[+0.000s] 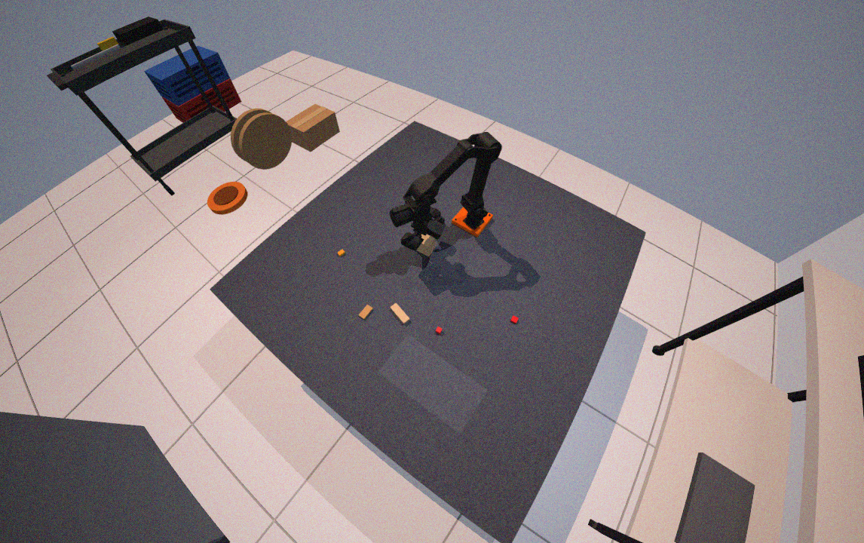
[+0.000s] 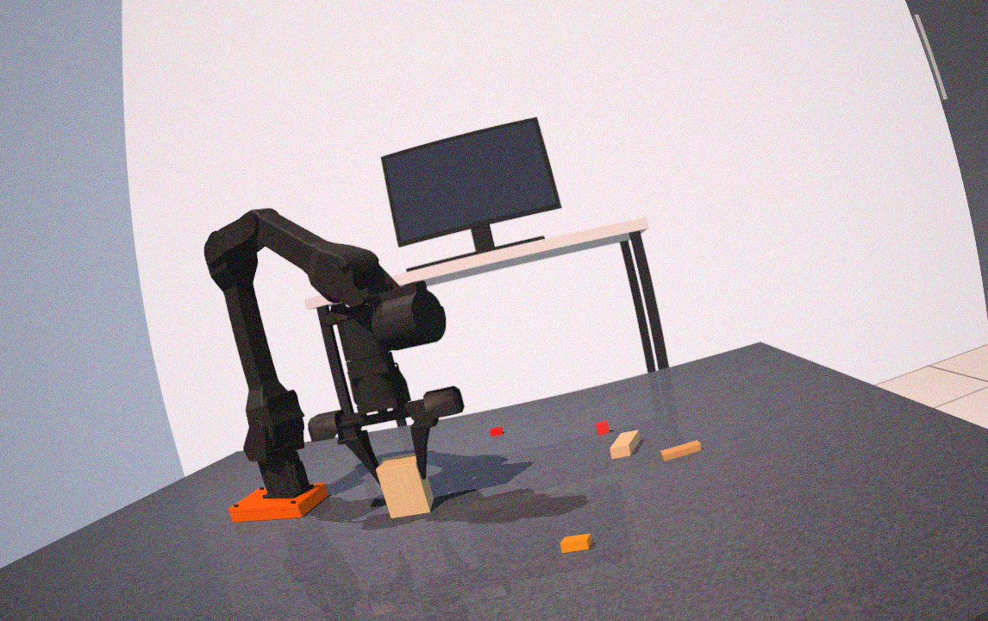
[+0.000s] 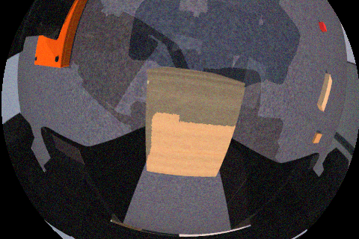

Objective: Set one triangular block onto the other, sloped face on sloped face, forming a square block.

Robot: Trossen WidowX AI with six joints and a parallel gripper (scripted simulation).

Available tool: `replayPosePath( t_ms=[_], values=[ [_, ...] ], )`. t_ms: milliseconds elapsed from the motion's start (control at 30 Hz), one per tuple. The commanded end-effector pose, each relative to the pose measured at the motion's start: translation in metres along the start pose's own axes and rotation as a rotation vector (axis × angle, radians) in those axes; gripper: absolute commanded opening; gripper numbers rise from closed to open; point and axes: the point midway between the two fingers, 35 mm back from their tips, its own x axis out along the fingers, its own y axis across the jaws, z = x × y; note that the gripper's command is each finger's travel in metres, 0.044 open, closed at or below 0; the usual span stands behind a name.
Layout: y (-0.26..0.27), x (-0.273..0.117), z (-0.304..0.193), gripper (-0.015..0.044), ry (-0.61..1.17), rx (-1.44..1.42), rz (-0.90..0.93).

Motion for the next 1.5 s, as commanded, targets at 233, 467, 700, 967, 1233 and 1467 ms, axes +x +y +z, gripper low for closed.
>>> replayPosePath(
  t_ms=[233, 467, 700, 967, 1233, 1467],
  values=[
    [0.0008, 0.0002, -0.0005, 0.0000, 0.003, 0.005, 0.005],
    [0.0008, 0.0002, -0.0005, 0.0000, 0.002, 0.005, 0.007],
    [0.0009, 0.0004, -0.0004, 0.0000, 0.001, 0.006, 0.008],
    [0.0008, 0.0005, -0.0004, 0.0000, 0.000, 0.009, 0.009],
    [0.0004, 0.0006, -0.0001, 0.0131, -0.001, 0.002, 0.005],
    [0.0004, 0.0006, -0.0001, 0.0315, -0.001, 0.002, 0.005]
  ],
)
